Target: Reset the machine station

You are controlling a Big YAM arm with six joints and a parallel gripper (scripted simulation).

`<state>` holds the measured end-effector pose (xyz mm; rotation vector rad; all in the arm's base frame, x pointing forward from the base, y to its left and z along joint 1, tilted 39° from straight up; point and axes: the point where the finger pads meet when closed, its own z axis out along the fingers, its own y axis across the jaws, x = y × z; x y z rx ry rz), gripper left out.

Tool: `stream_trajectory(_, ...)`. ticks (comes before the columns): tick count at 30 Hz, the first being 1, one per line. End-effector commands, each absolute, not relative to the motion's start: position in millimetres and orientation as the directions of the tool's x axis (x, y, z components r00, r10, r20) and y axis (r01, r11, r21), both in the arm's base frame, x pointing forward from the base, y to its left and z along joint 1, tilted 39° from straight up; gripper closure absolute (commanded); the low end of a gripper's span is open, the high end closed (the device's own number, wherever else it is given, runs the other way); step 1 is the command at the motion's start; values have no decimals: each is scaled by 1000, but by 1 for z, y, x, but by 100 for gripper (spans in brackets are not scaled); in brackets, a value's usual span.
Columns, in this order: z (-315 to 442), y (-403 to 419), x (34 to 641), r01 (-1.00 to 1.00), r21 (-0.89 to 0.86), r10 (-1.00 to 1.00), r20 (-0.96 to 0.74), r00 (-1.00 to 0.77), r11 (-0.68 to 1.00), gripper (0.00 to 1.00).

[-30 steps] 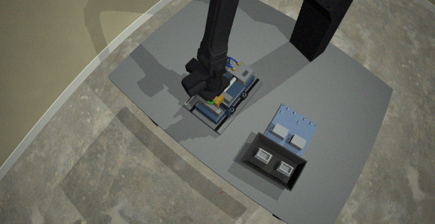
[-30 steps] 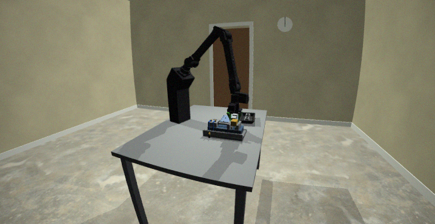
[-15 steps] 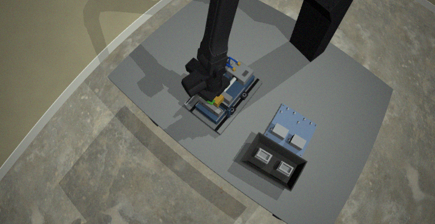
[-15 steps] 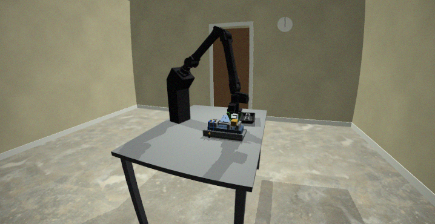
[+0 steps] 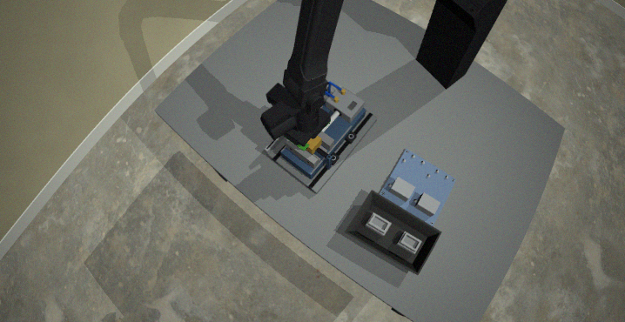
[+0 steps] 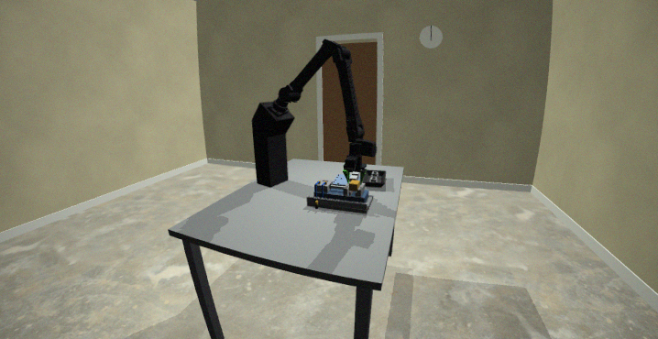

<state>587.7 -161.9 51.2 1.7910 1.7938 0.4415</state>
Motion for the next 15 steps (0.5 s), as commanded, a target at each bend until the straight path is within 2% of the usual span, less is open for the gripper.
stream_trajectory(1,60,-160,597,787,613,986,-164,41,69,36)
stream_trajectory(2,60,-160,597,787,613,986,-164,41,69,36)
stream_trajectory(3,60,-160,597,787,613,986,-164,41,69,100)
stream_trajectory(15,60,-160,596,788,611,986,-163,41,68,100)
